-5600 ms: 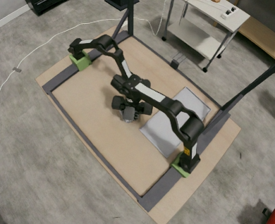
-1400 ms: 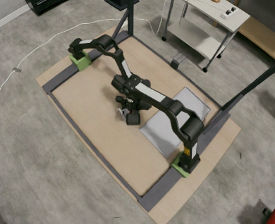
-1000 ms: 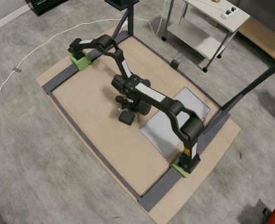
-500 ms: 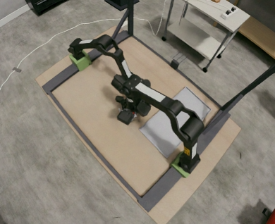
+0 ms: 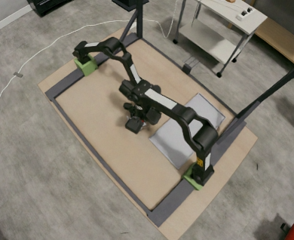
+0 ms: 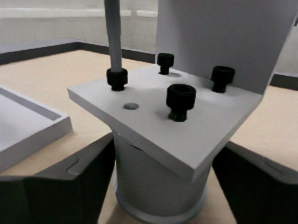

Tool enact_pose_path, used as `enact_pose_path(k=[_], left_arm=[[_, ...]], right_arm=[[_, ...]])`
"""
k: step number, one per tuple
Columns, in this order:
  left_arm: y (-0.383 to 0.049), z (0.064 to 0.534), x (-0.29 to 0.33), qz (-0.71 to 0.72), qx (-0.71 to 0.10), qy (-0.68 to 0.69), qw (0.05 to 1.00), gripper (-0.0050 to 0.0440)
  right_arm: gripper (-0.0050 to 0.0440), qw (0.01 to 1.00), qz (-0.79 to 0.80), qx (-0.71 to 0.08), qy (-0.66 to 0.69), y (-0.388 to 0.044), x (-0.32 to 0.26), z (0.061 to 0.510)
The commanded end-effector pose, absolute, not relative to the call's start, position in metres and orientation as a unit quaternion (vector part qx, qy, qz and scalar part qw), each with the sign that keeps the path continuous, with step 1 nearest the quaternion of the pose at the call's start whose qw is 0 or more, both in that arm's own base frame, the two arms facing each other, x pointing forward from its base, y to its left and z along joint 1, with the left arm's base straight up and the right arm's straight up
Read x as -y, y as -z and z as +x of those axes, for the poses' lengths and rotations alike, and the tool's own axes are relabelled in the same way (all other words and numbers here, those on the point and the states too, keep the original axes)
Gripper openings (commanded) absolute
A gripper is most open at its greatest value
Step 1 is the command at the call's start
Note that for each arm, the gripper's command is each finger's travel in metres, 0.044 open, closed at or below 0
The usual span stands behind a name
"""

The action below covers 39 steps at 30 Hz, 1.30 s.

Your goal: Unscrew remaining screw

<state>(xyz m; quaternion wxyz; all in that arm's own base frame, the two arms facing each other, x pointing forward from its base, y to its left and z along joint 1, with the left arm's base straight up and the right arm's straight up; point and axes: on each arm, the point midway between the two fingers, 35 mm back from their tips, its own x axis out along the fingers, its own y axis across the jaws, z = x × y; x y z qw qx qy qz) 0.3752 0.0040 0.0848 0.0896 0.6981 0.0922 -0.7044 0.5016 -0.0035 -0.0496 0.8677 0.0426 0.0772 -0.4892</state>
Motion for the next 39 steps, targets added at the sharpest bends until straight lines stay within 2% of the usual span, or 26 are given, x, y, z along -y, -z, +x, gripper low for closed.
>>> enact_pose_path(k=[1,39], left_arm=[[-0.0961,0.3793,-0.0041,0.711,-0.089,0.692,0.09,0.025],[-0.1014,0.3823,-0.0062,0.714,-0.089,0.689,0.09,0.025]], right_arm=[[0.0245,0.868,0.056,-0.064,0.489,0.0349,0.0035,0.5085],[0.0245,0.868,0.056,-0.064,0.489,0.0349,0.0035,0.5085]])
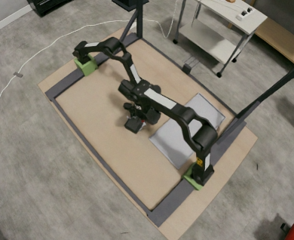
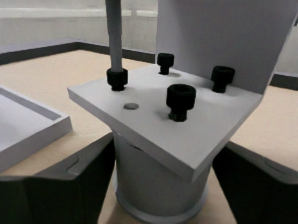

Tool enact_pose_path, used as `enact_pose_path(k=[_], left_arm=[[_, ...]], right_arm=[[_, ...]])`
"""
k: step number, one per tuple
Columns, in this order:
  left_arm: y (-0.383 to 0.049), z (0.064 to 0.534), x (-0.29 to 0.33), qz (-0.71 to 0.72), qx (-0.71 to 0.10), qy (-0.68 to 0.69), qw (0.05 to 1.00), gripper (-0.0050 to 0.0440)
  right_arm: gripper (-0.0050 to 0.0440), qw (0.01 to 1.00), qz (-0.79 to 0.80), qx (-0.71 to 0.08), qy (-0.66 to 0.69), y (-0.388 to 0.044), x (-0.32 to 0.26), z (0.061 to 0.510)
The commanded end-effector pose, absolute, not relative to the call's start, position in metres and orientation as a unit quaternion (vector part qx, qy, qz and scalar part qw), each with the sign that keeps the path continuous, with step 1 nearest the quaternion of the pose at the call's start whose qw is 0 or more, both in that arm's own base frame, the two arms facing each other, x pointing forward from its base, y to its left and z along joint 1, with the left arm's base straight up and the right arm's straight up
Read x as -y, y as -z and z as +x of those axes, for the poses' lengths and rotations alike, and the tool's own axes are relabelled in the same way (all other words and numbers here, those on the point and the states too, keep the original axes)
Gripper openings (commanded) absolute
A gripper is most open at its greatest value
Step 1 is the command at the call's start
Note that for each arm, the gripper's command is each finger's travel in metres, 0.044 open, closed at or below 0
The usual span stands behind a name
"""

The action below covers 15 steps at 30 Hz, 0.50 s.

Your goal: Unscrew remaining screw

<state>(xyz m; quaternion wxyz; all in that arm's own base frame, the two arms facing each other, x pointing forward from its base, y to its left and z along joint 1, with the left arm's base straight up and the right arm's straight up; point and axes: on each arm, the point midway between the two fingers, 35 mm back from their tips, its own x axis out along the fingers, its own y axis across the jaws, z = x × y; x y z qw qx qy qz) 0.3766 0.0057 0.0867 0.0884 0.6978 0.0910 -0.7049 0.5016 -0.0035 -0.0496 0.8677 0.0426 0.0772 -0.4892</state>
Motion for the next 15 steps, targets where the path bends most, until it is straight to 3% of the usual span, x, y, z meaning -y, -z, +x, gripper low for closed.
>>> enact_pose_path(k=[1,13,14,15], left_arm=[[-0.1018,0.3817,-0.006,0.714,-0.089,0.688,0.09,0.025],[-0.0986,0.3802,-0.0056,0.711,-0.089,0.692,0.089,0.025],[-0.0986,0.3802,-0.0056,0.711,-0.089,0.692,0.089,0.013],[-0.0986,0.3802,-0.0056,0.711,-0.089,0.692,0.089,0.013]], right_arm=[[0.0245,0.868,0.056,-0.064,0.489,0.0349,0.0035,0.5085],[0.0245,0.868,0.056,-0.064,0.489,0.0349,0.0035,0.5085],[0.0245,0.868,0.056,-0.064,0.489,0.0349,0.0035,0.5085],[0.0245,0.868,0.056,-0.064,0.489,0.0349,0.0035,0.5085]])
